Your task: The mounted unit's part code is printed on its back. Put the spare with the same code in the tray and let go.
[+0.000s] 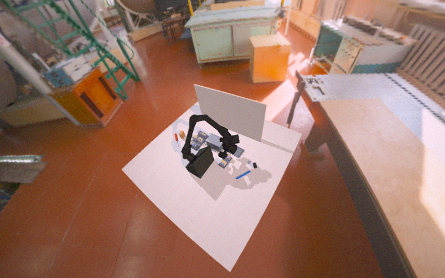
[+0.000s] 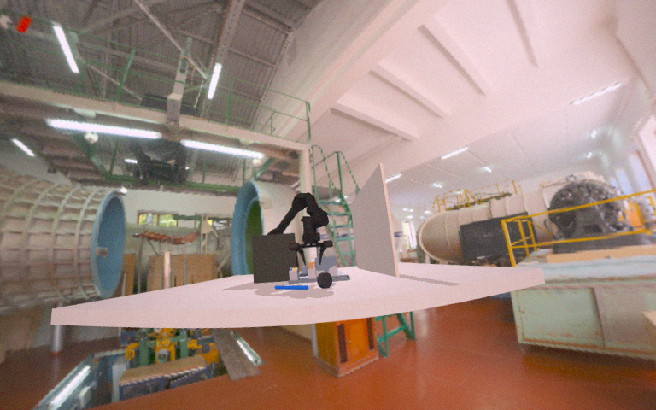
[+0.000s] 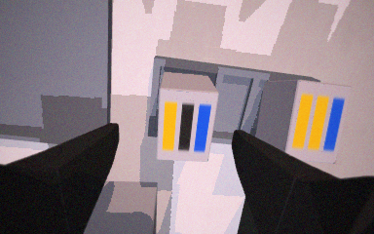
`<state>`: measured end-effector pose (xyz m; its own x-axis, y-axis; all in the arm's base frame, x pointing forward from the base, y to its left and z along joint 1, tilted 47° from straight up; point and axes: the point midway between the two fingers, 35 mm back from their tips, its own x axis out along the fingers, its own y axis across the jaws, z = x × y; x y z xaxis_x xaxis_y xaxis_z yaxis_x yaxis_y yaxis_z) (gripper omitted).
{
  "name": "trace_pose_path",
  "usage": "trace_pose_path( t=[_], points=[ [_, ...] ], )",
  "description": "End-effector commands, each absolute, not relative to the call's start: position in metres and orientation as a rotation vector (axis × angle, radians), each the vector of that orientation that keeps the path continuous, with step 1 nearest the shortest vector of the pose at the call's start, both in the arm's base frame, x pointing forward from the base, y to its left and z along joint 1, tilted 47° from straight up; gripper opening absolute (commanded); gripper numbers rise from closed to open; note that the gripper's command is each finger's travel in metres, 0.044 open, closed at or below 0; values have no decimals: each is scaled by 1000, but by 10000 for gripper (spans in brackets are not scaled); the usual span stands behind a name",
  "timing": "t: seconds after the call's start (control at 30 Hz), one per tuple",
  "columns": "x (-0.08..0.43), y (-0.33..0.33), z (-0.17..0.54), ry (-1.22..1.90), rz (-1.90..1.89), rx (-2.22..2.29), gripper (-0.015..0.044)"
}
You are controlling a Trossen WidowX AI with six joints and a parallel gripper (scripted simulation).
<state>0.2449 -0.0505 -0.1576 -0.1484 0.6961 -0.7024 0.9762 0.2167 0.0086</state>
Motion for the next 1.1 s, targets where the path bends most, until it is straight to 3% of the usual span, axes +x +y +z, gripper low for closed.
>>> trace_pose_path(
  t=[0.0, 1.07],
  points=[
    [242, -44, -163, 1920, -625, 1554, 300],
    [231, -12, -191, 1924, -621, 1555, 300]
  ],
)
